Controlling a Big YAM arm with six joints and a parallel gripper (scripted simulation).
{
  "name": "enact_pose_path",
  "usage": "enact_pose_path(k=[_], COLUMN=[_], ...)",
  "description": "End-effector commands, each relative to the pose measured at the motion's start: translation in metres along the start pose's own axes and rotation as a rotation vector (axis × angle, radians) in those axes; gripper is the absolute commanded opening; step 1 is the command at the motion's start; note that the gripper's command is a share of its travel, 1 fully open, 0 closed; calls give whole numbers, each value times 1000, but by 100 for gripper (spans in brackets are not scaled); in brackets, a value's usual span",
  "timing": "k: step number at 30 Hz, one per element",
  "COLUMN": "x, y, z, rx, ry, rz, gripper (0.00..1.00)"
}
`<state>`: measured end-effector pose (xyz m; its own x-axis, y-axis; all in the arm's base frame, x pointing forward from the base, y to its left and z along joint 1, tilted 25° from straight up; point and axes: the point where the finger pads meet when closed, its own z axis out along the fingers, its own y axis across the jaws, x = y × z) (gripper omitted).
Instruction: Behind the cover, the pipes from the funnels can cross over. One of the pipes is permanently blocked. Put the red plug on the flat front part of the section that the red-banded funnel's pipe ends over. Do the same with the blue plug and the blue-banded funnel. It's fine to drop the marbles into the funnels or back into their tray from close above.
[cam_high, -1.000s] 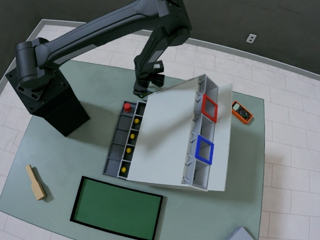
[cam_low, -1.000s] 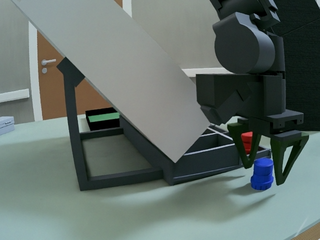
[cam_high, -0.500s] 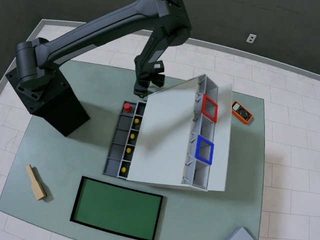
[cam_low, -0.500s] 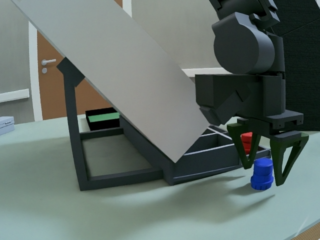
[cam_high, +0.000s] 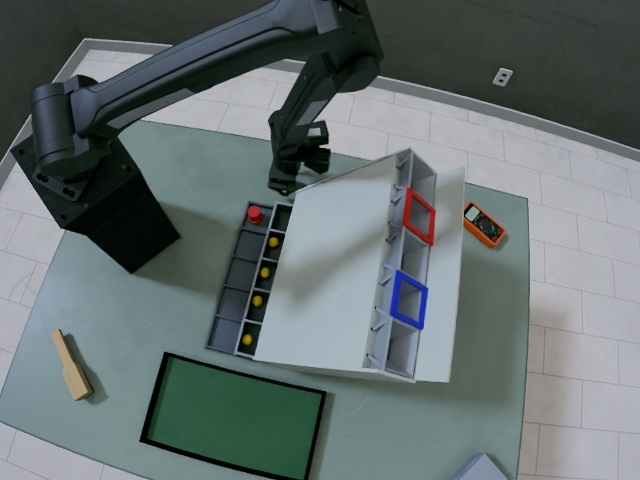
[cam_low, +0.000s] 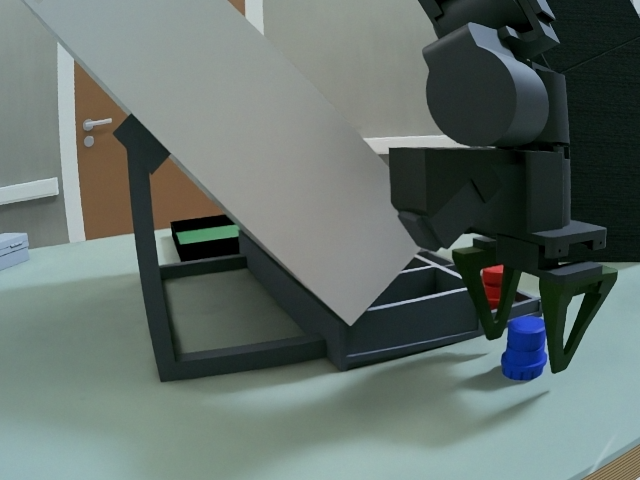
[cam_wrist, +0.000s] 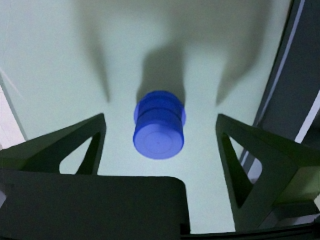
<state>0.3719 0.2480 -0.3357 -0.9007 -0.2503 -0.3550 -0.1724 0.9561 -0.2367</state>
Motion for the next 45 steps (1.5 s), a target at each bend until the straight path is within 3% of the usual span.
enact_pose_path(k=[1,6,7,40,45], x=[2,2,-2,-2,-3], y=[-5,-5,1,2,3], z=[2,2,-3,-3,-42], rx=[1,1,-3,-4,-4], ry=[0,-1,-6,-6,-6], rz=[2,2,-1,-1,-1], gripper=[87,87,0,0,0])
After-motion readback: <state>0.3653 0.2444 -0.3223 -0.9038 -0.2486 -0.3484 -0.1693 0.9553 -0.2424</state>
